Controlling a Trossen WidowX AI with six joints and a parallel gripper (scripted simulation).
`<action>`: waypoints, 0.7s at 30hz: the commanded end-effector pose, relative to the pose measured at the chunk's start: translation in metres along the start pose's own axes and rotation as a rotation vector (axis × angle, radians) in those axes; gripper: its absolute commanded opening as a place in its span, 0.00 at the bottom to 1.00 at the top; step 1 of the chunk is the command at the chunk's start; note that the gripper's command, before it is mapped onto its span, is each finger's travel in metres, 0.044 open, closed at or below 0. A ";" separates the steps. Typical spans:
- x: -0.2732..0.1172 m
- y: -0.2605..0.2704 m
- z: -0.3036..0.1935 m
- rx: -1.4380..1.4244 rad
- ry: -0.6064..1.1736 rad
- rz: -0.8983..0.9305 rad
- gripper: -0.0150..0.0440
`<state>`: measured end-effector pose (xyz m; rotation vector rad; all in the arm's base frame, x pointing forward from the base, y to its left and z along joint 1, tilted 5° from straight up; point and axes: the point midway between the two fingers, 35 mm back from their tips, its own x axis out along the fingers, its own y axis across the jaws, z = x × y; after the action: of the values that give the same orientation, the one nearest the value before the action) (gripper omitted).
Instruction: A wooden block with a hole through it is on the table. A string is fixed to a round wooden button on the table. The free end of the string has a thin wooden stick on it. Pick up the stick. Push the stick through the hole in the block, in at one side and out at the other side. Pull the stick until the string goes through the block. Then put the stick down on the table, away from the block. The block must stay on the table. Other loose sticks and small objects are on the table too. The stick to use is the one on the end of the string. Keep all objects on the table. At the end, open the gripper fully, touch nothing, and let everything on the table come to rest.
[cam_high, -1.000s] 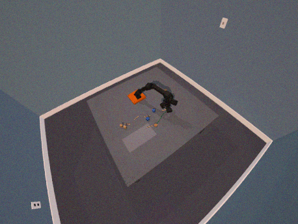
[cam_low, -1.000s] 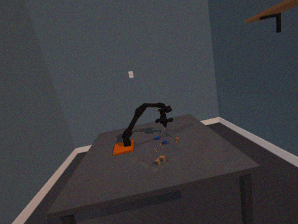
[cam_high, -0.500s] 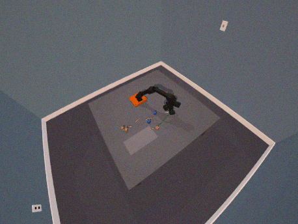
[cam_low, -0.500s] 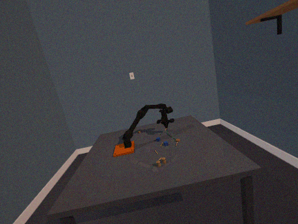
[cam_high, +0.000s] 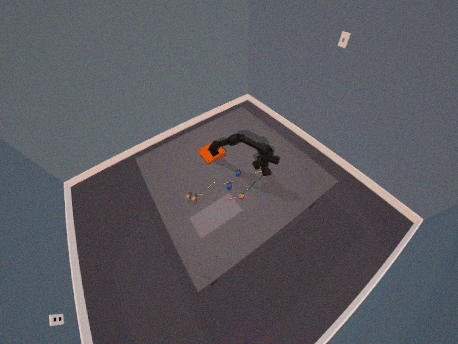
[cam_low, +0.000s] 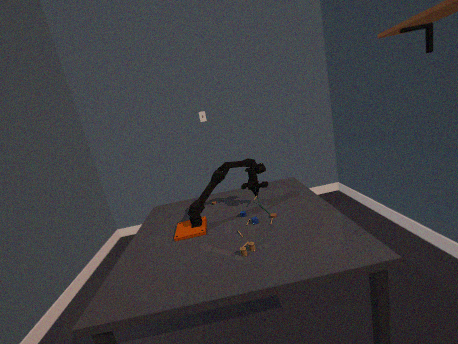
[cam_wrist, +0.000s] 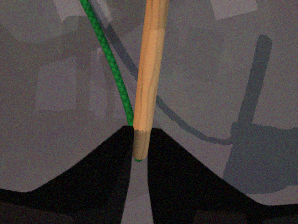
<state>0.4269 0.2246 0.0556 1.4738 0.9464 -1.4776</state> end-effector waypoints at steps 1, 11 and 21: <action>0.000 -0.001 -0.003 0.006 0.003 -0.005 0.25; 0.006 -0.006 -0.001 0.006 0.003 -0.005 0.25; 0.013 -0.013 0.001 0.005 0.003 -0.006 0.25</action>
<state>0.4174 0.2269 0.0427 1.4699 0.9474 -1.4826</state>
